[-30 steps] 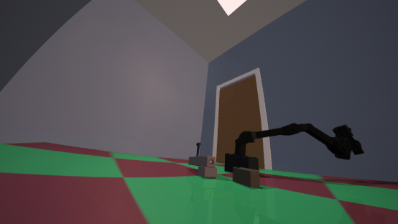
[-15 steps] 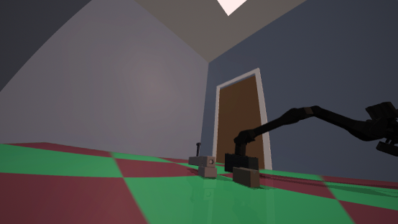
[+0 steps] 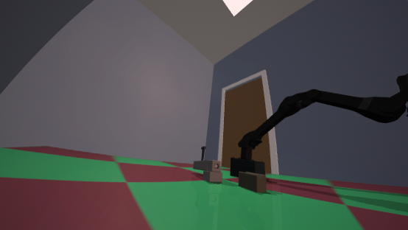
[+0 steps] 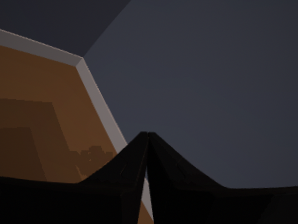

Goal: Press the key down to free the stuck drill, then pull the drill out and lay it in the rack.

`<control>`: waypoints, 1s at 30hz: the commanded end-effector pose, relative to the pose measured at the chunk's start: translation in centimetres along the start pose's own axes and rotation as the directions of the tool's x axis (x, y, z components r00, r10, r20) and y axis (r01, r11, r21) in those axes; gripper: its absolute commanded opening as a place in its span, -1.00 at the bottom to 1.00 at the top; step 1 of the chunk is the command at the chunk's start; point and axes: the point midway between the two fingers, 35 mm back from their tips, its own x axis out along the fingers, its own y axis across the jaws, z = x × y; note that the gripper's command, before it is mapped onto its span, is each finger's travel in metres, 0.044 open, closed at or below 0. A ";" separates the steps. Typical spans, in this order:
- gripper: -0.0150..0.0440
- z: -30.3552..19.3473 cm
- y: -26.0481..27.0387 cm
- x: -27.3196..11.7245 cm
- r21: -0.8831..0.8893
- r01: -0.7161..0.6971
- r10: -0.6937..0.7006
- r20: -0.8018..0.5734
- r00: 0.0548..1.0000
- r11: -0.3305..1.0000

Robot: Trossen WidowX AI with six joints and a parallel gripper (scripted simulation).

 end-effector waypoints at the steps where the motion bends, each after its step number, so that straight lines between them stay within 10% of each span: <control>1: -0.49 -3.9 -2.6 -4.6 0.103 0.059 -0.045 -0.135 0.990 0.993; 16: -0.49 -15.5 -7.8 -28.9 0.398 0.479 -0.127 -0.650 0.749 0.783; 30: -0.49 -16.5 -2.1 -53.6 0.345 0.889 0.016 -0.934 0.357 0.302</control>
